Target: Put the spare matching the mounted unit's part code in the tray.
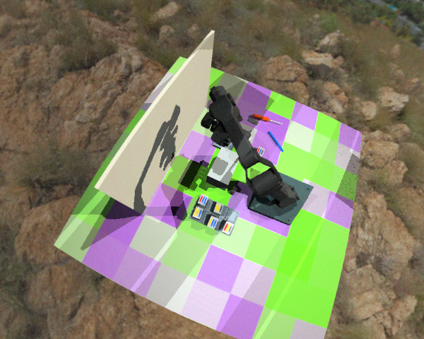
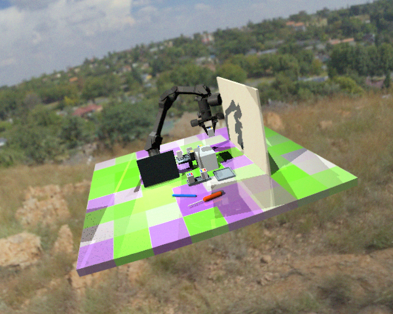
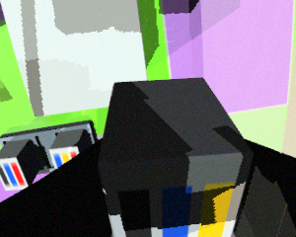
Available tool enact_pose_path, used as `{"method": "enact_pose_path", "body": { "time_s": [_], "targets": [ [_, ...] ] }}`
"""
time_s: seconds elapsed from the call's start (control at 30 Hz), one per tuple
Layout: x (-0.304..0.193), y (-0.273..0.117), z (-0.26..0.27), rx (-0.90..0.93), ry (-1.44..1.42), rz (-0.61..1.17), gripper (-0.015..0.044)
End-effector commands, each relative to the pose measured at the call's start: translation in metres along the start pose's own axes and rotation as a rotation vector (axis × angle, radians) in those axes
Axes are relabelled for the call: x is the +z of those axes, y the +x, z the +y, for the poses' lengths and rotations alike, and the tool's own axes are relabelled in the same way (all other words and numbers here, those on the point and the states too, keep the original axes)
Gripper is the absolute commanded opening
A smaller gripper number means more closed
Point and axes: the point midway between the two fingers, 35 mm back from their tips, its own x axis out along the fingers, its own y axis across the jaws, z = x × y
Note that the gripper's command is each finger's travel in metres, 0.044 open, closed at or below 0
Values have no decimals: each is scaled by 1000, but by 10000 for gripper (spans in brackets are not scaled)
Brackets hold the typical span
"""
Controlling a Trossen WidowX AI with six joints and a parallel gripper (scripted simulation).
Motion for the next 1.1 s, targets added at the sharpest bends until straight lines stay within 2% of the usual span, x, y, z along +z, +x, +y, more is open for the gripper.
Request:
{"method": "enact_pose_path", "body": {
  "time_s": [0.0, 0.63, 1.07],
  "targets": [
    [-22, 6, -4, 7, -2, -2, 0],
    [-116, 37, -11, 15, -19, -34, 0],
    [-119, 45, -12, 15, -19, -35, 0]
  ]
}}
